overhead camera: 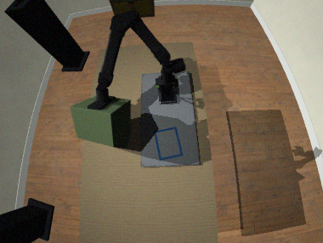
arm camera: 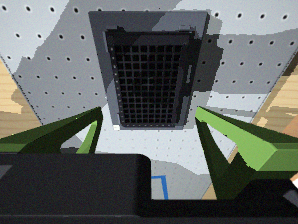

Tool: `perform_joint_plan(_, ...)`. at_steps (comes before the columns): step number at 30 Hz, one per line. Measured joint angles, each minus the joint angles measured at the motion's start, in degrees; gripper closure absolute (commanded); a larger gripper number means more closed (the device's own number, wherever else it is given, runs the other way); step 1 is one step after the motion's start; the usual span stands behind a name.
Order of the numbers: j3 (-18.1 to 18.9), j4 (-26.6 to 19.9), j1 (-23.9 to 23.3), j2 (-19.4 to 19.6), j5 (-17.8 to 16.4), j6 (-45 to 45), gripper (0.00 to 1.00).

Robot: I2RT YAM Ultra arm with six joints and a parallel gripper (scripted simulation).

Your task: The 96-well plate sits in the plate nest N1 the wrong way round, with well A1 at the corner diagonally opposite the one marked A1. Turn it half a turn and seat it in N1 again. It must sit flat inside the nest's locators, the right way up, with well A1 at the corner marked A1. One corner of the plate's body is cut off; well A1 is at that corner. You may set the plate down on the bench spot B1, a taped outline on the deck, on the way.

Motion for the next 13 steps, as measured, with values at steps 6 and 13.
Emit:
perform_joint_plan(6,0.5,-3.5,-1.4,-1.2,-0.6,-2.0,0.00)
perform_joint_plan(13,1.5,-7.3,-3.4,-2.8,-1.3,-4.3,0.00)
